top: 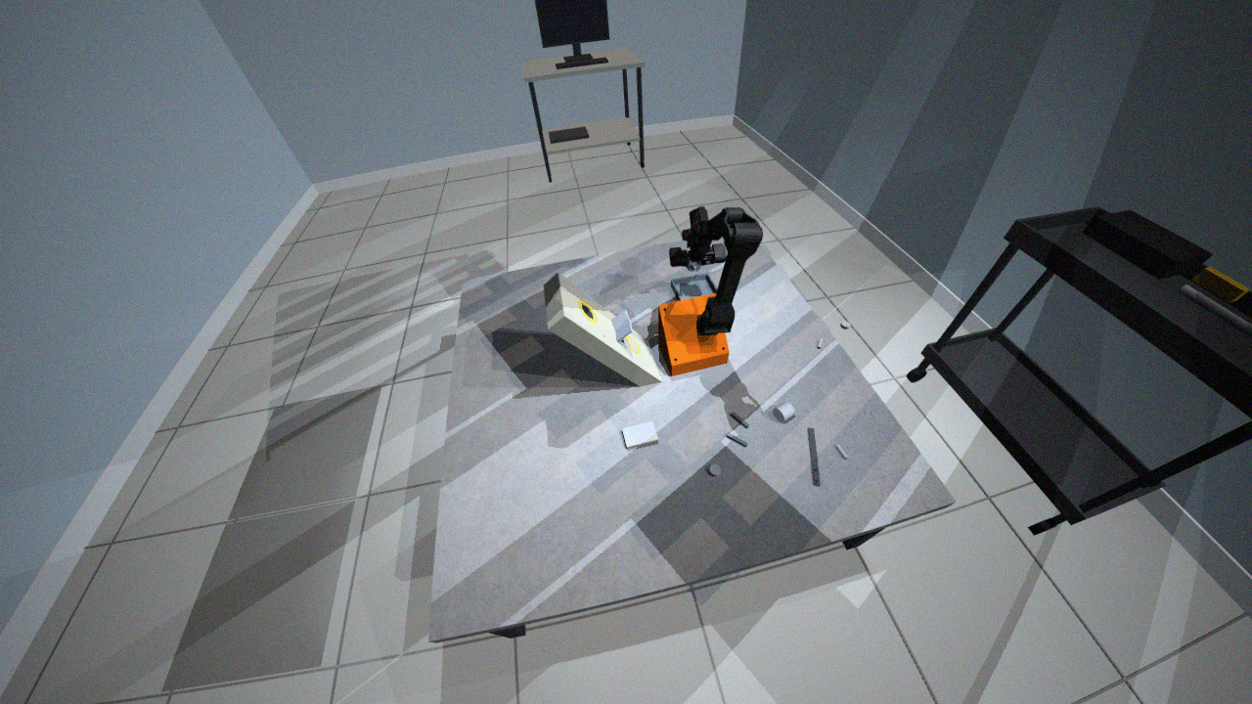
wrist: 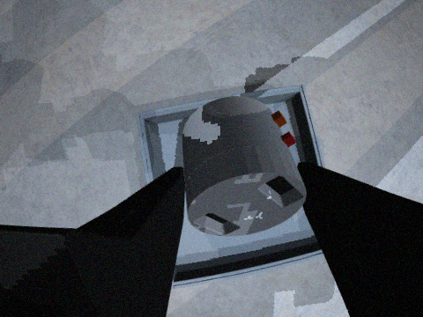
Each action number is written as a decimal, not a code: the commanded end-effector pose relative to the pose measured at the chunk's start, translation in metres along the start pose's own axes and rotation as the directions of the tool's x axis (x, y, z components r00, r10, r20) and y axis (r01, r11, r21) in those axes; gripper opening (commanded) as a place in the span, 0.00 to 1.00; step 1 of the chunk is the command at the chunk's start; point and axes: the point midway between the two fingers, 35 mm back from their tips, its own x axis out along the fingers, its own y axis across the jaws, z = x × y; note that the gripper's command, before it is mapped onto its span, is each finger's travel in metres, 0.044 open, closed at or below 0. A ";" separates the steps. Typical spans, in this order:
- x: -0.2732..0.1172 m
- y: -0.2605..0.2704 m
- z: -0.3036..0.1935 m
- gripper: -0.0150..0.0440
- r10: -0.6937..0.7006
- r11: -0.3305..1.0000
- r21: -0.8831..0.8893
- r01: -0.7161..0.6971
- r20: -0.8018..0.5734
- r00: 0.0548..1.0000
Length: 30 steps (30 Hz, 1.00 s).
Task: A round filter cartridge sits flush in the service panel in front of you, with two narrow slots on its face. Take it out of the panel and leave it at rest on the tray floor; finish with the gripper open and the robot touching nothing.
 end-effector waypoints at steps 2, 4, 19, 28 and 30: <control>0.011 -0.013 -0.013 0.25 -0.034 0.998 0.055 0.035 -0.012 0.999; 0.012 -0.013 -0.013 0.25 -0.034 0.998 0.055 0.035 -0.012 0.999; 0.071 -0.013 -0.048 0.25 -0.035 0.998 0.055 0.036 -0.013 0.999; 0.073 -0.012 -0.049 0.43 -0.031 0.998 0.060 0.032 -0.014 0.999; 0.073 -0.012 -0.049 0.52 -0.031 0.998 0.060 0.032 -0.014 0.999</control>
